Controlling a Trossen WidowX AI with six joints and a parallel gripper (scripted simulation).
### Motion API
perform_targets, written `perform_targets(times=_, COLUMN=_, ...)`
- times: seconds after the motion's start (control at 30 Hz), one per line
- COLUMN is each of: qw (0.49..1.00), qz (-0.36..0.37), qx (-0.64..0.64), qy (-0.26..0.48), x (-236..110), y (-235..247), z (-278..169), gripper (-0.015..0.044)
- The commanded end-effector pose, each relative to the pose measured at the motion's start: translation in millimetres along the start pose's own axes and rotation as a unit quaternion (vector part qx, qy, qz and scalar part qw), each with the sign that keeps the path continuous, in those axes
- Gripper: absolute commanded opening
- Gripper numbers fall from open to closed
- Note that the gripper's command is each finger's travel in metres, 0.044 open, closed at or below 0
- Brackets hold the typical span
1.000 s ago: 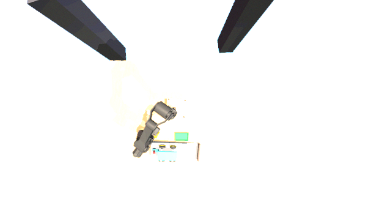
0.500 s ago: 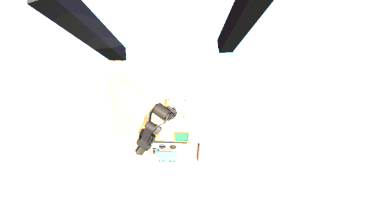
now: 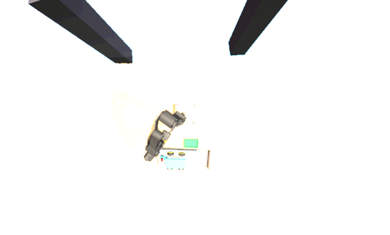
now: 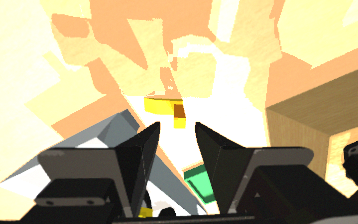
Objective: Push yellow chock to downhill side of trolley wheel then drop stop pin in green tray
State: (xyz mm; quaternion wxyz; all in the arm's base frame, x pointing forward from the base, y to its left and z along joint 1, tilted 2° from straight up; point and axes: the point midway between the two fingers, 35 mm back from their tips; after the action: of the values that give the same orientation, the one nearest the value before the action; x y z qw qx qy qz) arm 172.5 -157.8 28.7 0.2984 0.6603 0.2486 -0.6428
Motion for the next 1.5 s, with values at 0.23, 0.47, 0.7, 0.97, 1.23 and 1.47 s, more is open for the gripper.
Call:
perform_targets(times=0.23, qw=1.0, qz=-0.005, qx=0.003, qy=0.002, x=19, y=-2, z=-1, gripper=0.019)
perform_targets(times=0.47, qw=1.0, qz=-0.005, qx=0.003, qy=0.002, x=21, y=-3, z=-1, gripper=0.019)
perform_targets(times=0.7, qw=1.0, qz=-0.005, qx=0.003, qy=0.002, x=31, y=-2, z=-1, gripper=0.019)
perform_targets(times=0.97, qw=1.0, qz=-0.005, qx=0.003, qy=0.002, x=44, y=-3, z=-1, gripper=0.019)
perform_targets(times=1.23, qw=1.0, qz=-0.002, qx=0.0, qy=0.0, x=44, y=-2, z=0, gripper=0.0111)
perform_targets(times=1.47, qw=1.0, qz=-0.002, qx=0.0, qy=0.0, x=44, y=-2, z=0, gripper=0.0045)
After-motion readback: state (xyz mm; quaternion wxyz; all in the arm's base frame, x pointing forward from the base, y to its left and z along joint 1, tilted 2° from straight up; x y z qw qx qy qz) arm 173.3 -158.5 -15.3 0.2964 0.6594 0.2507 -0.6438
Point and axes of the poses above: the point midway between the two fingers, 35 mm back from their tips, its own x axis out along the fingers, its own y axis across the jaws, z = x × y, and after that the axes turned 7 degrees about x, right-handed
